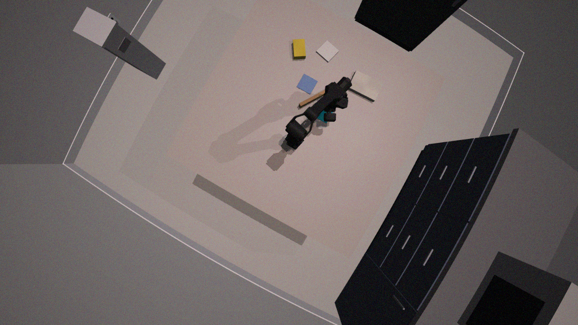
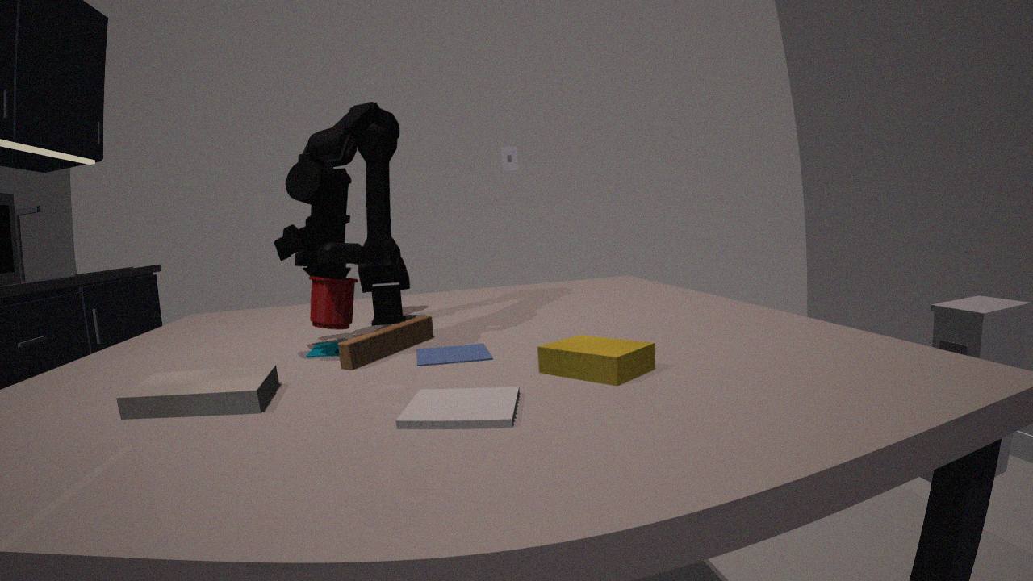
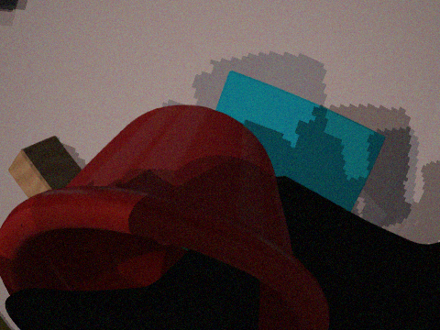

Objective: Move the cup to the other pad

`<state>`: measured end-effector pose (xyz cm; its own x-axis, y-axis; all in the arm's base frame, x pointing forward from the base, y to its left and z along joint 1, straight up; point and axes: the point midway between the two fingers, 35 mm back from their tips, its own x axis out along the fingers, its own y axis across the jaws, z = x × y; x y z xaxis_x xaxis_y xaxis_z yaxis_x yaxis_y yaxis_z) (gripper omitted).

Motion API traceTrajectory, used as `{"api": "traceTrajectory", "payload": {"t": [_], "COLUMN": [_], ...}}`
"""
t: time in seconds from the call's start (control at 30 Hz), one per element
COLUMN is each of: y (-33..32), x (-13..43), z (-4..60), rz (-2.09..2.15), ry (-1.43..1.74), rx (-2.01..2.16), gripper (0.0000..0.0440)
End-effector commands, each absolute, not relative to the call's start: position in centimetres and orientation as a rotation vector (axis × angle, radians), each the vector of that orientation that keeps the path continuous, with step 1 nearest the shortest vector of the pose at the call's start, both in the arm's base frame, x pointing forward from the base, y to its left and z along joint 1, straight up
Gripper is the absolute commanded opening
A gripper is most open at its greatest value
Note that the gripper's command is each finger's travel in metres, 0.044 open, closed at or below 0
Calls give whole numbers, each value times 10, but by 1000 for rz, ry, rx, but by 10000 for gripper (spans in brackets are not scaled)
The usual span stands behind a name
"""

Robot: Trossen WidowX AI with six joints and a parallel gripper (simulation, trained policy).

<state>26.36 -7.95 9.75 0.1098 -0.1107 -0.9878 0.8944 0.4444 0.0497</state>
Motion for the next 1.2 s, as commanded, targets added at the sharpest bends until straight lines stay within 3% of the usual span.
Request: {"api": "traceTrajectory", "payload": {"t": [0.0,0.4,0.5,0.67,1.17], "y": [-80,-78,-81,-85,-83], "x": [256,230,229,234,229], "z": [90,63,62,68,85], "rz": [-881,-921,-923,-905,-830], "ry": [1236,1256,1237,1174,1083], "rx": [815,825,834,863,891], "gripper": [1,18,52,161,216]}}
